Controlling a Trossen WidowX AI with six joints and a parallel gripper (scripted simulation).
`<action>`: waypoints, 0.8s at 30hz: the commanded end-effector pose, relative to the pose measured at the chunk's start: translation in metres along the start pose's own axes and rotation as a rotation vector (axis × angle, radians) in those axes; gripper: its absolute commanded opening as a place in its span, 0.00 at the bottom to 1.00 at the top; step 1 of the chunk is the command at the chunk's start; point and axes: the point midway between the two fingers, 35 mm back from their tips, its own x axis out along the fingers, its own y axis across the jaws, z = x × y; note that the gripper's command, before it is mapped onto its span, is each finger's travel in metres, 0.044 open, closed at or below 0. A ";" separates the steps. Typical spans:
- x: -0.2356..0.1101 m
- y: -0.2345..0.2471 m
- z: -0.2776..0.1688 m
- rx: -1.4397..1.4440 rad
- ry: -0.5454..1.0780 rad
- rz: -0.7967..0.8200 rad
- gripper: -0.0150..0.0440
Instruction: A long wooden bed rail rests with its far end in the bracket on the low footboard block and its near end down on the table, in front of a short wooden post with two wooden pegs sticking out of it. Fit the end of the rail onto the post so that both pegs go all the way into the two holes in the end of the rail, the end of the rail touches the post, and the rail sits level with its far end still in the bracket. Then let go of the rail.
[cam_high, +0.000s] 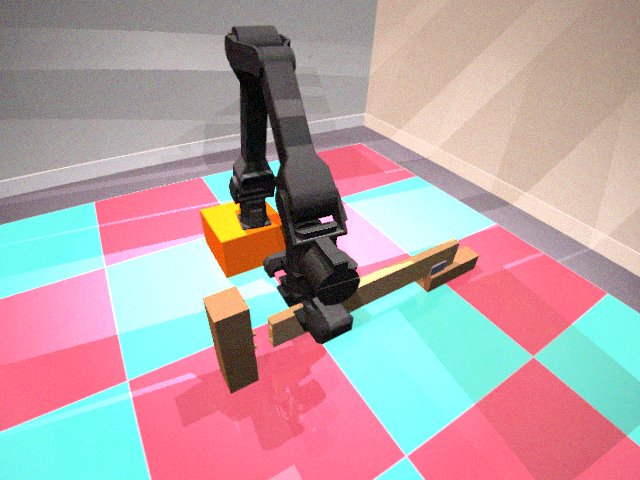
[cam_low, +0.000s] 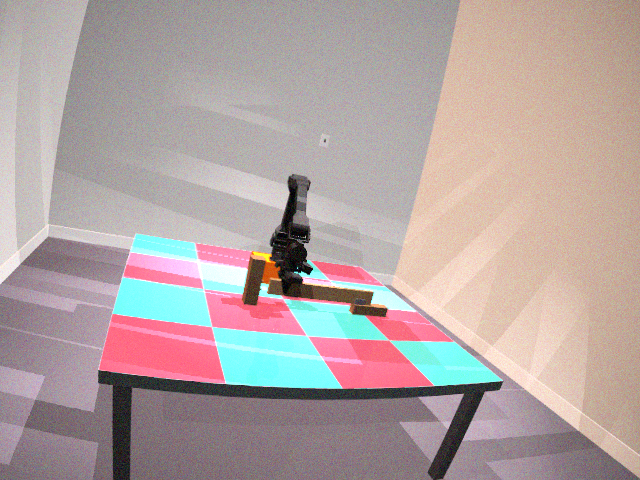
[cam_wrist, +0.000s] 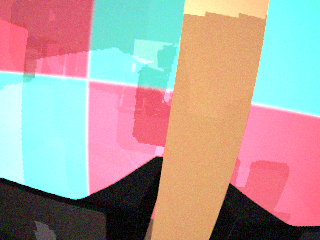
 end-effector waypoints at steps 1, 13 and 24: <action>-0.001 0.000 -0.002 0.000 -0.002 0.000 0.25; 0.001 0.000 -0.006 0.000 -0.002 0.000 0.25; 0.001 0.000 -0.009 0.000 -0.001 0.000 0.25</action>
